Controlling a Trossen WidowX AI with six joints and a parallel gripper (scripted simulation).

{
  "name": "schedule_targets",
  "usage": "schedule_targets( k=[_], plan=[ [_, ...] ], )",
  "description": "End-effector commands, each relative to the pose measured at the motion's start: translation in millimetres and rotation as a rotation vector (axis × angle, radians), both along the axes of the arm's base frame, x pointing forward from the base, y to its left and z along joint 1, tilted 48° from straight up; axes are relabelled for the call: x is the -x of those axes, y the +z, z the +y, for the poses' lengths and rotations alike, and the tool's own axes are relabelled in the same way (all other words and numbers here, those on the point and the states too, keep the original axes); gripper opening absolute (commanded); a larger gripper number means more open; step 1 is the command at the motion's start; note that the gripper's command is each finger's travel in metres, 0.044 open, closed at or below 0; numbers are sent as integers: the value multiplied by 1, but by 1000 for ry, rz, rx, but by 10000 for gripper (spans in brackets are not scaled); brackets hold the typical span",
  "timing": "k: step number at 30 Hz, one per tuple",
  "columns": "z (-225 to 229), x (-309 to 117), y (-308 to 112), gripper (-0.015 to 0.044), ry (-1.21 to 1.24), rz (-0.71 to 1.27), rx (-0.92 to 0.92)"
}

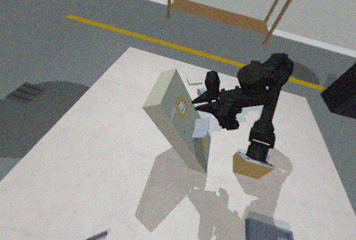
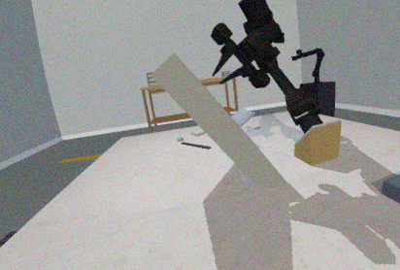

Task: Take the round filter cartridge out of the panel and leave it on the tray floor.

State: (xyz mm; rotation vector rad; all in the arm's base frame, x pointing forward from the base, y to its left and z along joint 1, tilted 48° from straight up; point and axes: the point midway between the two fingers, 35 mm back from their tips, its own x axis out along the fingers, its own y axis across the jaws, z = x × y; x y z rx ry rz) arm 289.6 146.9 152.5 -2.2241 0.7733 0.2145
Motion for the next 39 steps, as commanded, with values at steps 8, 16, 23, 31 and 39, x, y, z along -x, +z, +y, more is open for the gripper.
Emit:
schedule_targets(
  k=[8,16,23,31,39],
  plan=[
    [-7,-14,-8,117,3,5,0],
    [-14,-24,-11,117,4,2,2],
    [-20,-33,-13,117,6,-5,6],
    [-20,-34,-14,117,6,-5,6],
    [-20,-34,-14,117,6,-5,6]
  ],
)
